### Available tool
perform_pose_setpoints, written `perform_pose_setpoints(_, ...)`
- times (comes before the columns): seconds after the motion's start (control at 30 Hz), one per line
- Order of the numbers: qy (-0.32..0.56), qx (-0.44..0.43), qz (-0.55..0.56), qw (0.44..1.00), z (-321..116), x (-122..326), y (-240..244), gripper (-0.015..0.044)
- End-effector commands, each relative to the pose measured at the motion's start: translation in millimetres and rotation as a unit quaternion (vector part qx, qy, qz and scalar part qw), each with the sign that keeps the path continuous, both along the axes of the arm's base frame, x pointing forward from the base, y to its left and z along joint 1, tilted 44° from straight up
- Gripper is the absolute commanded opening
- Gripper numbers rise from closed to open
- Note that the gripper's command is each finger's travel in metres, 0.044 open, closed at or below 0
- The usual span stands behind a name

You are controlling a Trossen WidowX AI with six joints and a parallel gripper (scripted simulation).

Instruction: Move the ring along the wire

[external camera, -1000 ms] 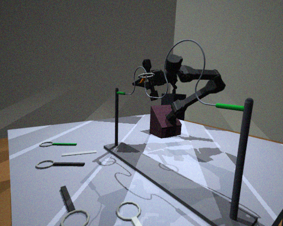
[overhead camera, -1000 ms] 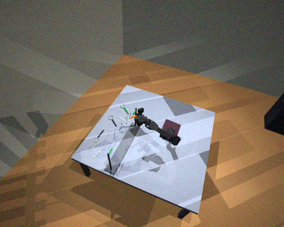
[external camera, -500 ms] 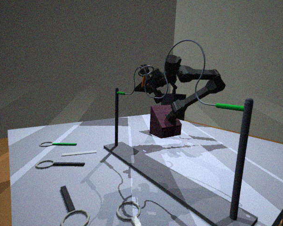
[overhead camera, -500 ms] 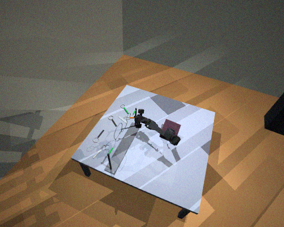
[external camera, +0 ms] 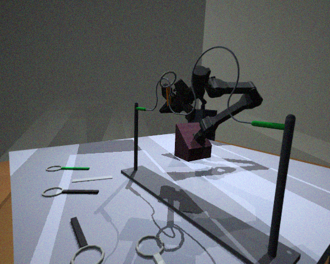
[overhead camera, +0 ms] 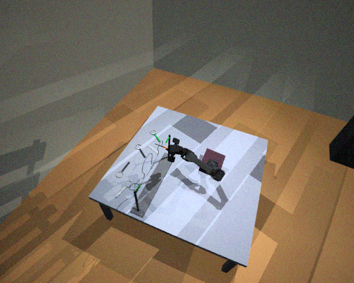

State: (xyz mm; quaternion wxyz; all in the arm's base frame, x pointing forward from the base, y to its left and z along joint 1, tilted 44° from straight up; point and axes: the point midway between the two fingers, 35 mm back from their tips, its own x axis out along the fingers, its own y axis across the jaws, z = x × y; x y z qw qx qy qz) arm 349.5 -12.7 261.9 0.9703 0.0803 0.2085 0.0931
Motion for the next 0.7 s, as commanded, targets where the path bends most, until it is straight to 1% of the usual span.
perform_pose_setpoints(0.0, 0.003, 0.055, 0.005, 0.998, 0.0, -1.0, 8.5, -0.015)
perform_pose_setpoints(0.33, 0.006, 0.177, 0.014, 0.984, 7.0, -2.0, 26.0, -0.015)
perform_pose_setpoints(0.67, 0.008, 0.295, 0.023, 0.955, 18.0, -3.2, 41.2, -0.015)
